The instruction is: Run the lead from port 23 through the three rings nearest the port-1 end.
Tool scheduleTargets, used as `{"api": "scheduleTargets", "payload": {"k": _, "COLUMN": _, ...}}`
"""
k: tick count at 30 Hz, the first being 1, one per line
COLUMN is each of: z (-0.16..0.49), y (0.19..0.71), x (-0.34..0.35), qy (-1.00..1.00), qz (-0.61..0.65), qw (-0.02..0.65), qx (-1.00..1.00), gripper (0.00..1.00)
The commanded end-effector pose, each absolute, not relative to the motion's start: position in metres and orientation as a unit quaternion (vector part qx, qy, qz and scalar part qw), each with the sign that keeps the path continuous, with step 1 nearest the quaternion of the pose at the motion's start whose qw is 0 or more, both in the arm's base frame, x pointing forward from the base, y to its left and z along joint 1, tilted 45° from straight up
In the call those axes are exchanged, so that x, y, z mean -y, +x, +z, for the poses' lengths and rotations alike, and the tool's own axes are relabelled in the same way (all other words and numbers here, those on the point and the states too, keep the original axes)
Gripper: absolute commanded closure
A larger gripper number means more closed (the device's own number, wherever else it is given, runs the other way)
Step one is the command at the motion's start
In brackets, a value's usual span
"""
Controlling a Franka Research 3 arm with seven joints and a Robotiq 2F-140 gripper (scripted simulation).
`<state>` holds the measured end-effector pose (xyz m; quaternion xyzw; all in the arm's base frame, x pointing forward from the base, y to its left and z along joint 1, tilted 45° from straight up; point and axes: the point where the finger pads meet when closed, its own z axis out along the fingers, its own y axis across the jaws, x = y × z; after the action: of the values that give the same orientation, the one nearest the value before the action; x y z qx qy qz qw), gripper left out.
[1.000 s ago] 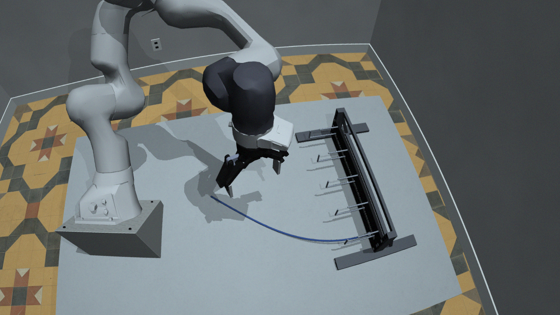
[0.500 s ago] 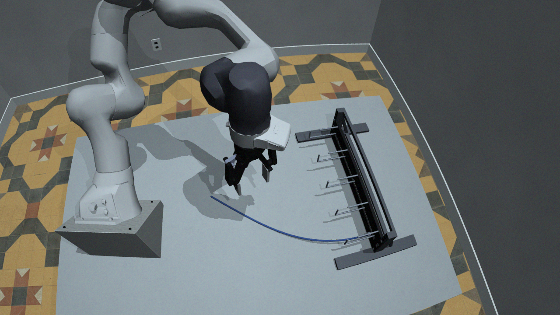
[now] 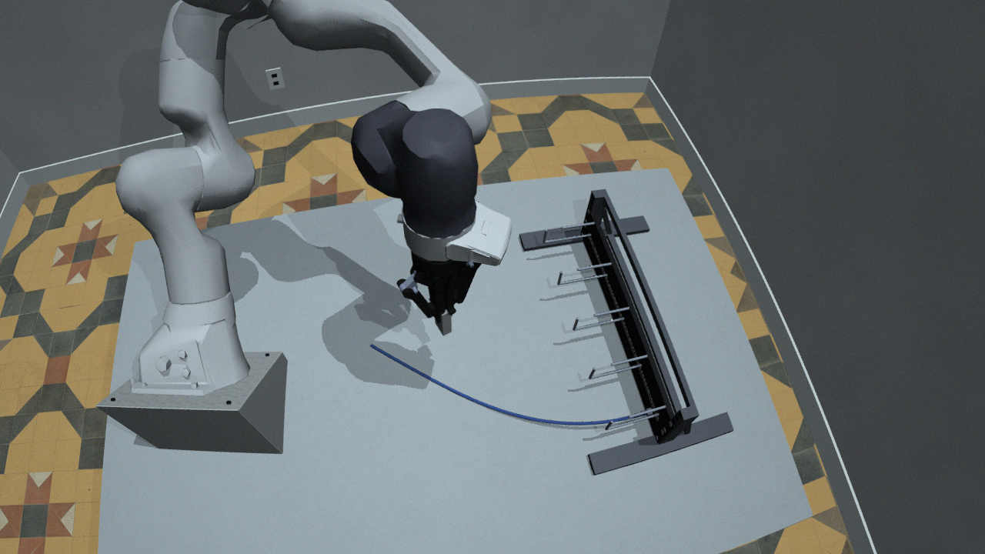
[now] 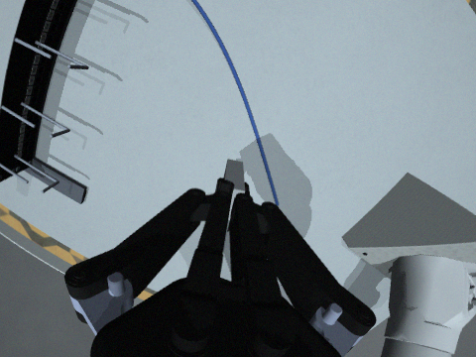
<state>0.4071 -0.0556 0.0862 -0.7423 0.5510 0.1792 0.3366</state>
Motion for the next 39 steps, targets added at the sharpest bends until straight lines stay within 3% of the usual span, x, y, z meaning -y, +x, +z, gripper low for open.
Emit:
{"api": "scheduleTargets", "payload": {"k": 1, "z": 0.086, "y": 0.408, "x": 0.057, "qy": -0.740, "qz": 0.177, "qw": 0.336, "qx": -0.555, "gripper": 1.00}}
{"api": "scheduleTargets", "payload": {"k": 12, "z": 0.086, "y": 0.407, "x": 0.057, "qy": -0.742, "qz": 0.176, "qw": 0.337, "qx": -0.552, "gripper": 1.00}}
{"api": "scheduleTargets", "payload": {"k": 20, "z": 0.071, "y": 0.375, "x": 0.068, "qy": -0.835, "qz": 0.108, "qw": 0.366, "qx": -0.396, "gripper": 1.00}}
{"api": "scheduleTargets", "payload": {"k": 21, "z": 0.071, "y": 0.375, "x": 0.068, "qy": -0.839, "qz": 0.104, "qw": 0.367, "qx": -0.387, "gripper": 0.80}}
{"api": "scheduleTargets", "payload": {"k": 39, "z": 0.071, "y": 0.375, "x": 0.068, "qy": -0.859, "qz": 0.083, "qw": 0.372, "qx": -0.341, "gripper": 0.80}}
